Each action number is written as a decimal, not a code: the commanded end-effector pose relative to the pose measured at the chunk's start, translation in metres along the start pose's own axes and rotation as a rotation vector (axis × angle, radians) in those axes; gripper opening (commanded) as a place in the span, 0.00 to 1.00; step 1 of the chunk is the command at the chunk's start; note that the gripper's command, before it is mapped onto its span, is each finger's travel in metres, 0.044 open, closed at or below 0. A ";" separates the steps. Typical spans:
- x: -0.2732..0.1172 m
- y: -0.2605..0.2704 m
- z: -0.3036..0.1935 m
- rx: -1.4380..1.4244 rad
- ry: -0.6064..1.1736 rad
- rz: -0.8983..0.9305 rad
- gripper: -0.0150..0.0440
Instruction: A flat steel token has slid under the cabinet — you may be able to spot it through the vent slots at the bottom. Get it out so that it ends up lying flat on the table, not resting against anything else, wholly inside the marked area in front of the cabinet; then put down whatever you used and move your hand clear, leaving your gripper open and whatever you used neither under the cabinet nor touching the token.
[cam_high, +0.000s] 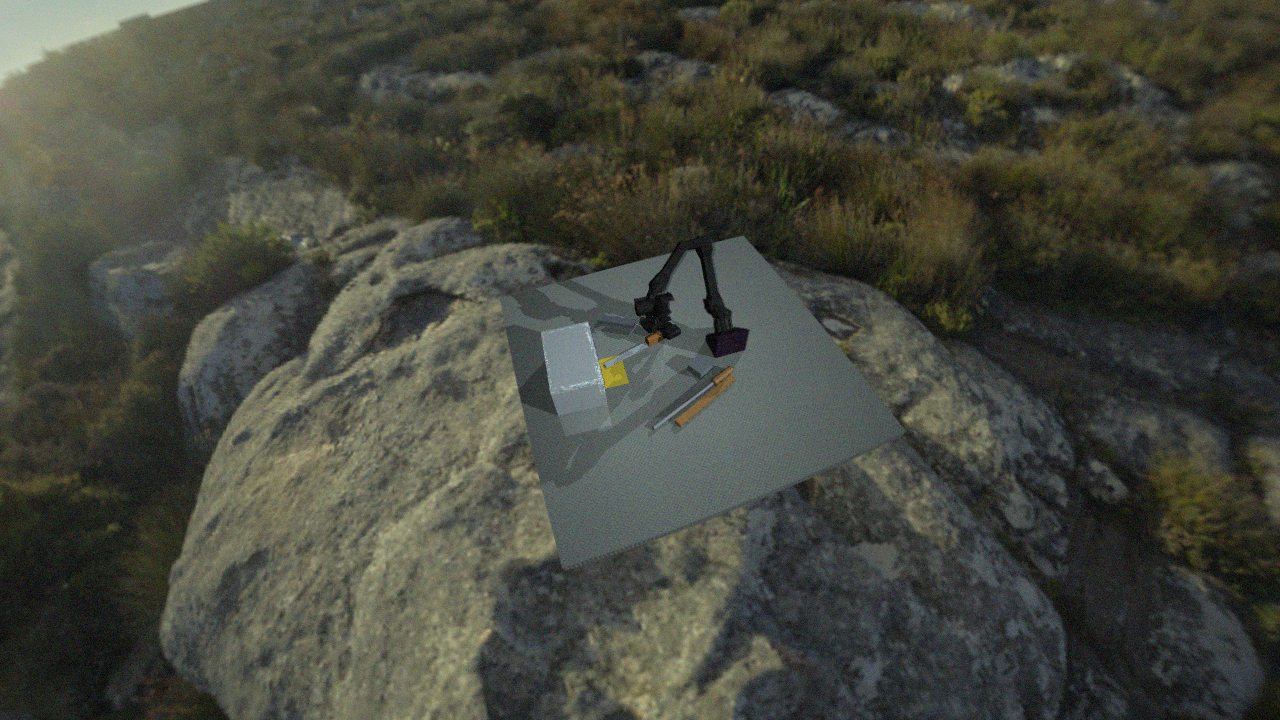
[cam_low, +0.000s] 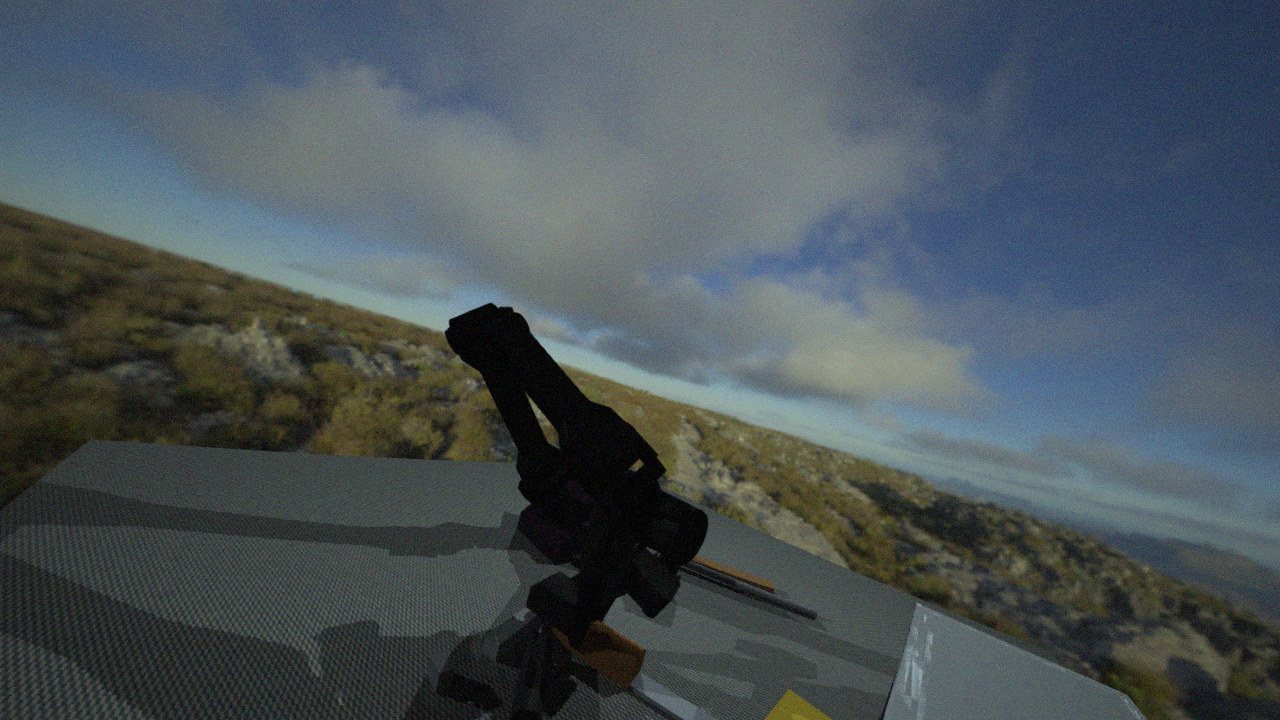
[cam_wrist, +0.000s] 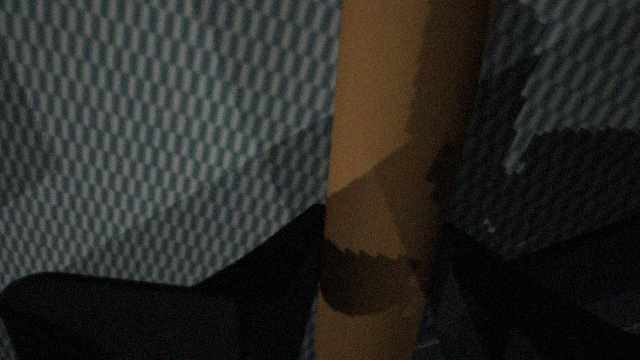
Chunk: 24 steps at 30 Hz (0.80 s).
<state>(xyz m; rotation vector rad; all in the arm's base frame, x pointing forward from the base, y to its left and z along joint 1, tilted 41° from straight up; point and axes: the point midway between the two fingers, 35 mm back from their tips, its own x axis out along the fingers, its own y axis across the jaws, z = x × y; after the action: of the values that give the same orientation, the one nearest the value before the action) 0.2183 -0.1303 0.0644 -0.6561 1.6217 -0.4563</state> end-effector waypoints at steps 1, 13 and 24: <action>0.000 -0.001 0.000 0.046 -0.001 -0.004 0.25; 0.000 -0.001 0.010 0.036 -0.002 -0.004 0.25; 0.001 0.001 0.014 0.028 0.001 -0.001 0.43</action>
<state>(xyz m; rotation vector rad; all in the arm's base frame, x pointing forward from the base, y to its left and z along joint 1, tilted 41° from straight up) 0.2315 -0.1290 0.0612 -0.6360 1.6131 -0.4788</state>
